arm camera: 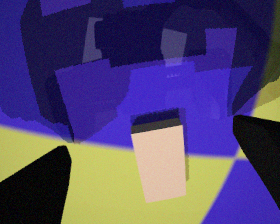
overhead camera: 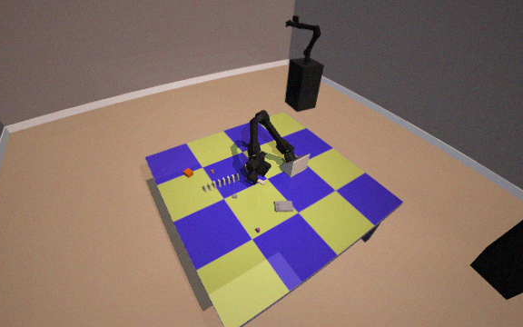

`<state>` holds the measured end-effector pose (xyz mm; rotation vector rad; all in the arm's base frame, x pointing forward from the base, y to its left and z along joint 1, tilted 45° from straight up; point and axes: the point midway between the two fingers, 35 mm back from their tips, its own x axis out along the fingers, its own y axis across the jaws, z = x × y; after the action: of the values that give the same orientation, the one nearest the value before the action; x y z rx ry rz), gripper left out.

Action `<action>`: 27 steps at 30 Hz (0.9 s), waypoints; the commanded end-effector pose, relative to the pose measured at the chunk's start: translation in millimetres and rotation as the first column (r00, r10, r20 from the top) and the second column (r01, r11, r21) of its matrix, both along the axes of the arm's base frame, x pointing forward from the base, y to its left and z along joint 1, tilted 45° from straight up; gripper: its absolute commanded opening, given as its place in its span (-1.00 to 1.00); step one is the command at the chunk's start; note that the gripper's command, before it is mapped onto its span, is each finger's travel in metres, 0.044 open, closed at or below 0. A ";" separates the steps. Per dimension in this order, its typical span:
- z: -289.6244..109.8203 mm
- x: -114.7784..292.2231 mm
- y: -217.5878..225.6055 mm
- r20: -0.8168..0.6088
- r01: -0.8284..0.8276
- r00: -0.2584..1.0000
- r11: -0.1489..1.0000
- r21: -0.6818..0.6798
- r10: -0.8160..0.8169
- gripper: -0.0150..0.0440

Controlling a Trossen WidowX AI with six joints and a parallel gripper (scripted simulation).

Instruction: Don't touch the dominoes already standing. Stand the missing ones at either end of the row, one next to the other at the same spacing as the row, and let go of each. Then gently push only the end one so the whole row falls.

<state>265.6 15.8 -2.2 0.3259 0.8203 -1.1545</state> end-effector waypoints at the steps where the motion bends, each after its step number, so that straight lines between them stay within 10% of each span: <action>1: -4.7 -1.3 -5.3 -0.008 -0.003 1.000 1.000 -0.009 0.003 1.00; 8: -6.2 -1.1 -6.8 -0.008 -0.003 1.000 1.000 -0.010 0.003 1.00; 21: -6.2 -1.1 -6.8 -0.008 -0.003 1.000 1.000 -0.010 0.003 -0.13; 27: -6.2 -1.1 -6.8 -0.008 -0.003 1.000 1.000 -0.010 0.003 -0.13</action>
<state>264.4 9.7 -8.5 0.3186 0.8244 -1.1589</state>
